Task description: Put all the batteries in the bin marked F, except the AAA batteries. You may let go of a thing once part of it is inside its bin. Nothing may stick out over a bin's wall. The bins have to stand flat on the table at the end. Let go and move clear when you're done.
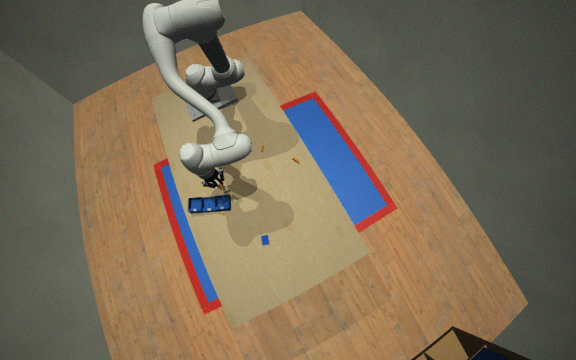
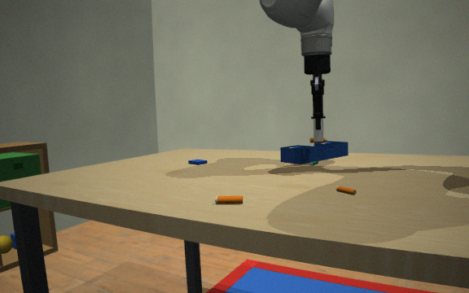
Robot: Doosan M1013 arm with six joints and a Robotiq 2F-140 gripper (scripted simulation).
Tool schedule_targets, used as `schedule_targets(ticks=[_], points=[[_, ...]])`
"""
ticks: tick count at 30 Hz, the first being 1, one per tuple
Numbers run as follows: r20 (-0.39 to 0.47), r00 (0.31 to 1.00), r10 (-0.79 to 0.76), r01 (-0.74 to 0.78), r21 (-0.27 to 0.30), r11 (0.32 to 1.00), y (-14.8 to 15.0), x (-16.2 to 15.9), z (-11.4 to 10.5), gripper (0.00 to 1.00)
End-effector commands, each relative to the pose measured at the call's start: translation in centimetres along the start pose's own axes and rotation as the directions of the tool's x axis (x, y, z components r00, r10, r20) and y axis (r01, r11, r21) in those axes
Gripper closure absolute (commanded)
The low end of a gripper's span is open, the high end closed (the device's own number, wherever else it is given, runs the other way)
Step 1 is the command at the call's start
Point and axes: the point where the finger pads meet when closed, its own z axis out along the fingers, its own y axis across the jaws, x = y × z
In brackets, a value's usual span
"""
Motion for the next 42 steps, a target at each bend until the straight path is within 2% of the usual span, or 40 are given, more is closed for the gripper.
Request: schedule_targets(ticks=[1,4,17,21,25,34,36,38,39,42], points=[[-0.001,1.000,-0.001,0.001,0.004,1.000,2.9,-0.4,-0.1,0.85],[-0.001,1.000,-0.001,0.001,0.004,1.000,3.5,-0.6,-0.1,0.85],[-0.001,1.000,-0.001,0.001,0.004,1.000,11.1,-2.2,-0.1,0.85],[-0.001,1.000,-0.001,0.001,0.004,1.000,11.2,-2.2,-0.1,0.85],[0.000,0.981,0.192,-0.192,0.004,0.981,13.5,-2.7,-0.1,0.85],[-0.001,0.892,0.452,-0.452,0.004,0.892,18.8,-3.8,0.0,0.85],[-0.002,0.862,0.507,-0.507,0.005,0.862,19.0,-3.8,0.0,0.85],[-0.002,0.862,0.507,-0.507,0.005,0.862,19.0,-3.8,0.0,0.85],[-0.001,0.819,0.574,-0.574,0.005,0.819,19.0,-3.8,0.0,0.85],[-0.001,0.767,0.642,-0.642,0.006,0.767,19.0,-3.8,0.0,0.85]])
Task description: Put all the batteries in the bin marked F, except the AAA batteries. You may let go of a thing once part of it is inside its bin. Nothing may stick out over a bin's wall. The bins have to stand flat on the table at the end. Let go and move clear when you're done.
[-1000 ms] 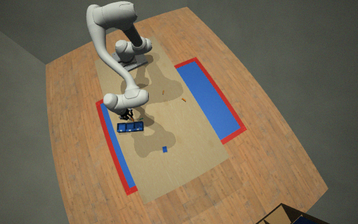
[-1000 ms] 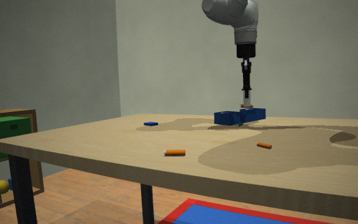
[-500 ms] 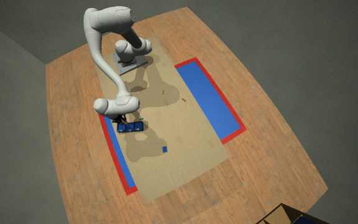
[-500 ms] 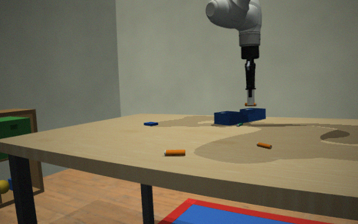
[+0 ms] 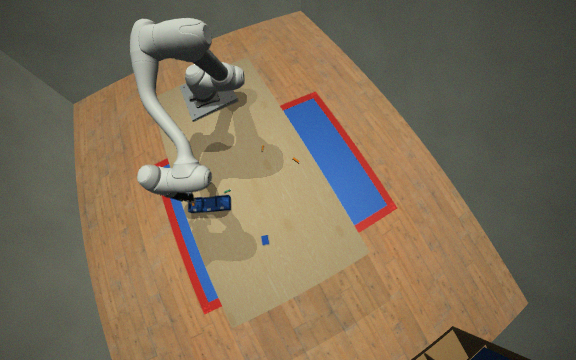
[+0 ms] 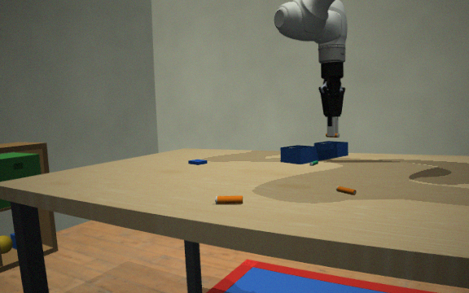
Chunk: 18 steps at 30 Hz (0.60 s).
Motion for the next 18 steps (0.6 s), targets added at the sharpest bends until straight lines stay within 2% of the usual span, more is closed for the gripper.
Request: schedule_targets(ticks=[1,11,13,14,18], points=[[0.001,0.988,0.156,-0.156,-0.002,0.988,0.37,0.23,-0.15,0.85],[0.001,0.895,0.446,-0.446,0.002,0.895,0.37,0.23,-0.15,0.85],[0.001,0.895,0.446,-0.446,0.002,0.895,0.37,0.23,-0.15,0.85],[0.002,0.857,0.515,-0.515,0.003,0.857,0.37,0.23,-0.15,0.85],[0.002,0.793,0.610,-0.610,0.004,0.793,0.37,0.23,-0.15,0.85]])
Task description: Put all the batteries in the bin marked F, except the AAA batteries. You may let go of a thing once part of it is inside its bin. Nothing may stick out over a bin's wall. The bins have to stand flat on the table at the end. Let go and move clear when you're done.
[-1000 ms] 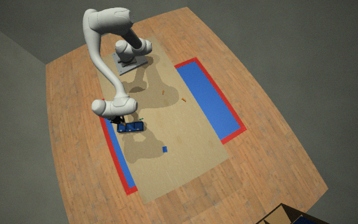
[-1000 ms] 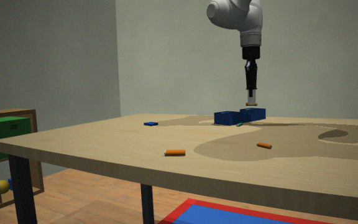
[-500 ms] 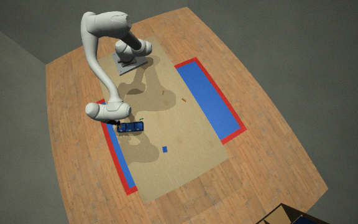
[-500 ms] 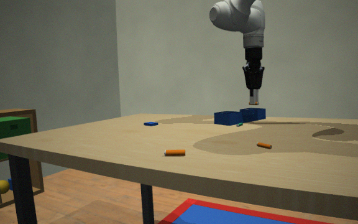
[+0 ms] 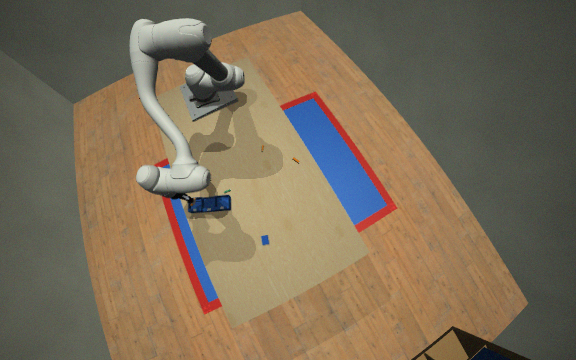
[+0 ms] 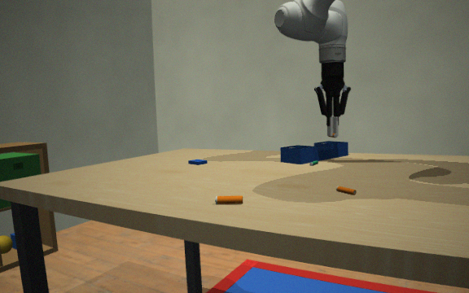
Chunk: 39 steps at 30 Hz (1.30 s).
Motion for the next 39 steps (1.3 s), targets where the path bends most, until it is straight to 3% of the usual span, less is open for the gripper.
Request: schedule_targets(ticks=[1,10,12,27,29,30,32,39], points=[[-0.001,0.988,0.156,-0.156,-0.003,0.988,0.11,0.24,-0.15,0.85],[0.000,0.908,0.418,-0.418,0.000,0.908,0.14,0.28,-0.15,0.85],[0.000,0.908,0.418,-0.418,0.000,0.908,0.14,0.28,-0.15,0.85],[-0.004,0.597,0.802,-0.802,-0.003,0.597,0.28,0.49,-0.15,0.85],[-0.004,0.597,0.802,-0.802,-0.003,0.597,0.28,0.49,-0.15,0.85],[-0.007,0.531,0.847,-0.847,-0.004,0.531,0.29,0.49,-0.15,0.85],[-0.012,0.483,0.875,-0.875,-0.006,0.483,0.30,0.49,-0.15,0.85],[-0.013,0.475,0.880,-0.880,-0.007,0.475,0.22,0.46,-0.16,0.85]])
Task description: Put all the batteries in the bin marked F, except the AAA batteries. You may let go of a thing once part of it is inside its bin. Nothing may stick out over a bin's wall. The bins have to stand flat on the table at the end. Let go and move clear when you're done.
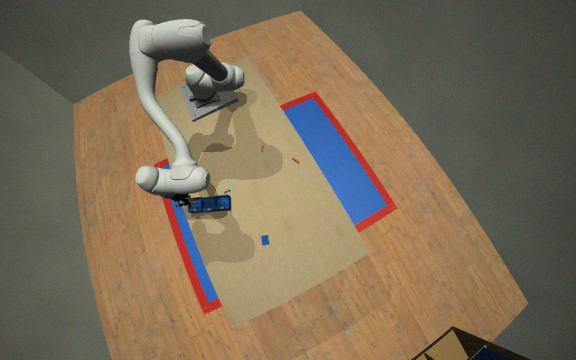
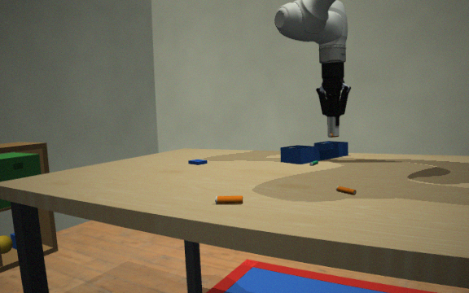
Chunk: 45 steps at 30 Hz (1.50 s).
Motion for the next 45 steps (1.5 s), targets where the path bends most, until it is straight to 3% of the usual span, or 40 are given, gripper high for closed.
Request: schedule_targets(ticks=[1,18,45], points=[[-0.006,1.000,0.019,-0.019,-0.003,1.000,-0.2,-0.2,-0.2,0.85],[-0.006,1.000,0.019,-0.019,-0.003,1.000,-0.2,-0.5,-0.2,0.85],[-0.006,1.000,0.019,-0.019,-0.003,1.000,-0.1,-0.4,4.5,0.85]])
